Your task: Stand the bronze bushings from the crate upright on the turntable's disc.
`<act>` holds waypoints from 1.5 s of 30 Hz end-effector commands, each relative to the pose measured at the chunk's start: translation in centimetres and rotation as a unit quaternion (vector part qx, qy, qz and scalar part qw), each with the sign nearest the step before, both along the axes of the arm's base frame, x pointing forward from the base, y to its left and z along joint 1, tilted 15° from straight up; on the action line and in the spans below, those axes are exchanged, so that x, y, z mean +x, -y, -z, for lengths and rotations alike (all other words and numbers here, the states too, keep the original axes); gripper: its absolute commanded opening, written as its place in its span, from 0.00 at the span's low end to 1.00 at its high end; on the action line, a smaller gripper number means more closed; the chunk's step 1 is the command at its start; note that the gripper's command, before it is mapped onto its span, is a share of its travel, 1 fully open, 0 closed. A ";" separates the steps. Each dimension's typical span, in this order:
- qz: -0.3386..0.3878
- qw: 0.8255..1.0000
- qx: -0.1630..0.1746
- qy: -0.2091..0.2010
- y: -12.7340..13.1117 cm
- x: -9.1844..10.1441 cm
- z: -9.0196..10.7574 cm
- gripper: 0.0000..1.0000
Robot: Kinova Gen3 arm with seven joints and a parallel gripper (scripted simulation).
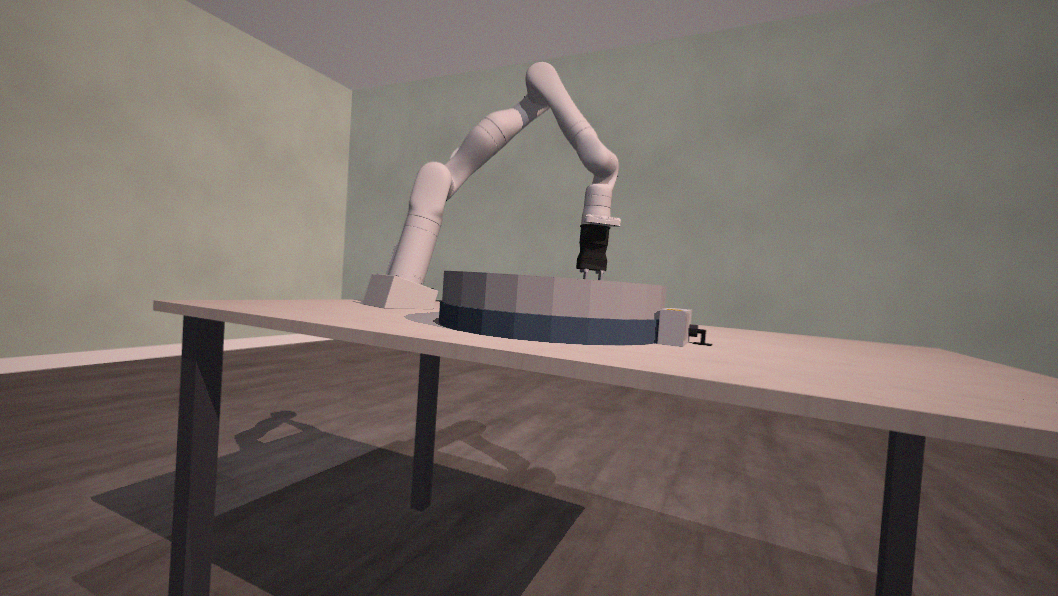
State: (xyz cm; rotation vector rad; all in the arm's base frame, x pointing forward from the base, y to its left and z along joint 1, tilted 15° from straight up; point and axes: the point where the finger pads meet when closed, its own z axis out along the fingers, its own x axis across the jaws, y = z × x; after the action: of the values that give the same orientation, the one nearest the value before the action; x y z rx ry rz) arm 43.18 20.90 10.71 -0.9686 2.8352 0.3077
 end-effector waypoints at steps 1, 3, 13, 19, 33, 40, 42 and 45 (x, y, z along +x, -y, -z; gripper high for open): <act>-0.001 1.000 0.006 0.011 -0.1 0.4 -2.2 0.00; -0.001 1.000 0.006 0.011 0.0 0.4 -2.6 0.00; -0.001 1.000 0.006 0.011 0.8 0.1 -5.8 0.00; -0.001 1.000 0.006 0.011 1.1 0.0 -6.7 0.00; -0.001 1.000 0.006 0.011 1.1 0.0 -6.8 0.00; -0.001 1.000 0.006 0.011 1.1 0.0 -6.8 0.00; -0.001 1.000 0.006 0.011 1.1 0.0 -6.8 0.00; -0.001 1.000 0.006 0.011 1.1 0.0 -6.8 0.00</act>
State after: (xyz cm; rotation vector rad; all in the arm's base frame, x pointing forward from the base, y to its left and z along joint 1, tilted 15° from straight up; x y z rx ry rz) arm 43.16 19.82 17.48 -0.9673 2.8112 0.3125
